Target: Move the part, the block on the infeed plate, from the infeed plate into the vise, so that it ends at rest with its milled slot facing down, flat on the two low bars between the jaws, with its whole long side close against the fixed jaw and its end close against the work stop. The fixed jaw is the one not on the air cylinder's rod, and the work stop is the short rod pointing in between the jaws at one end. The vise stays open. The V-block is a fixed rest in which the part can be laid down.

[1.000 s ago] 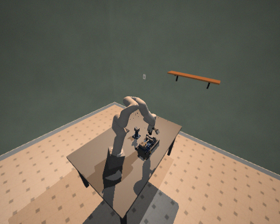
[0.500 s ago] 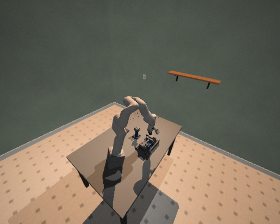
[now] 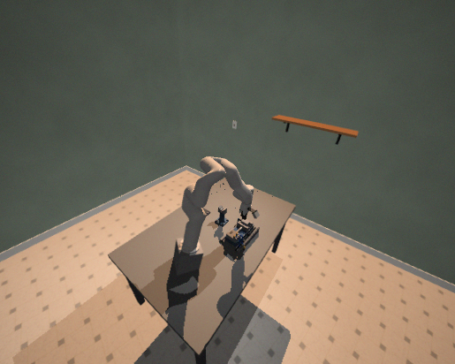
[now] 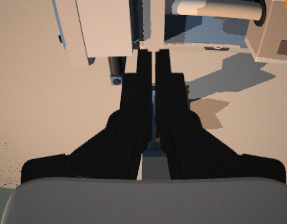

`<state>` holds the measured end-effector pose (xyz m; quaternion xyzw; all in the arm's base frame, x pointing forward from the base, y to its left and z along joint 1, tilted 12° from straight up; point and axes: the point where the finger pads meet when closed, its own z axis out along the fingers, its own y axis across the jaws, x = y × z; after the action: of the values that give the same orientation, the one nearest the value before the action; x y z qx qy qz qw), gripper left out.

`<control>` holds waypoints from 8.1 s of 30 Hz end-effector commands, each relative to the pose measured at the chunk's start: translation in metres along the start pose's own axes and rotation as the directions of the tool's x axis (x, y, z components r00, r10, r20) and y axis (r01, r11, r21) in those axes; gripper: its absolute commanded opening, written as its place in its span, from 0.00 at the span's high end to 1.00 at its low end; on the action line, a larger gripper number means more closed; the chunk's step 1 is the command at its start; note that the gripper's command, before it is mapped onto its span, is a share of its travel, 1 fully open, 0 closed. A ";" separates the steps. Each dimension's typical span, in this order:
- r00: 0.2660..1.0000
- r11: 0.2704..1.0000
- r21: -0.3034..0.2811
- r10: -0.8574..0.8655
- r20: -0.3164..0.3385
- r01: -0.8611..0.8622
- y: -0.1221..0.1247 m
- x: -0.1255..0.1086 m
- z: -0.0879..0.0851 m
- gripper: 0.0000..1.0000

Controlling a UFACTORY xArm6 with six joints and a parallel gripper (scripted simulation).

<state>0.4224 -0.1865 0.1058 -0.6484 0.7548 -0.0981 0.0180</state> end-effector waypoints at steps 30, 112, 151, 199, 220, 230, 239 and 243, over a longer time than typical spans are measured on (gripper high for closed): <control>1.000 1.000 0.004 0.000 -0.001 0.000 -0.001 0.000 0.006 1.00; 1.000 1.000 0.004 0.000 -0.001 0.000 -0.002 0.000 0.051 1.00; 1.000 1.000 0.004 0.000 -0.001 0.000 -0.002 0.000 0.056 1.00; 1.000 1.000 0.004 0.000 -0.001 0.000 -0.002 0.000 0.061 1.00; 1.000 1.000 0.004 0.000 -0.001 0.000 -0.004 0.000 0.061 1.00; 1.000 1.000 0.004 0.000 -0.001 0.000 -0.006 0.000 0.061 1.00; 1.000 1.000 0.004 0.000 -0.001 0.000 -0.008 0.000 0.061 1.00; 1.000 1.000 0.004 0.000 -0.001 0.000 -0.009 0.000 0.061 1.00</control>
<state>0.4358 -0.1947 0.0447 -0.6481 0.7554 -0.0948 0.0160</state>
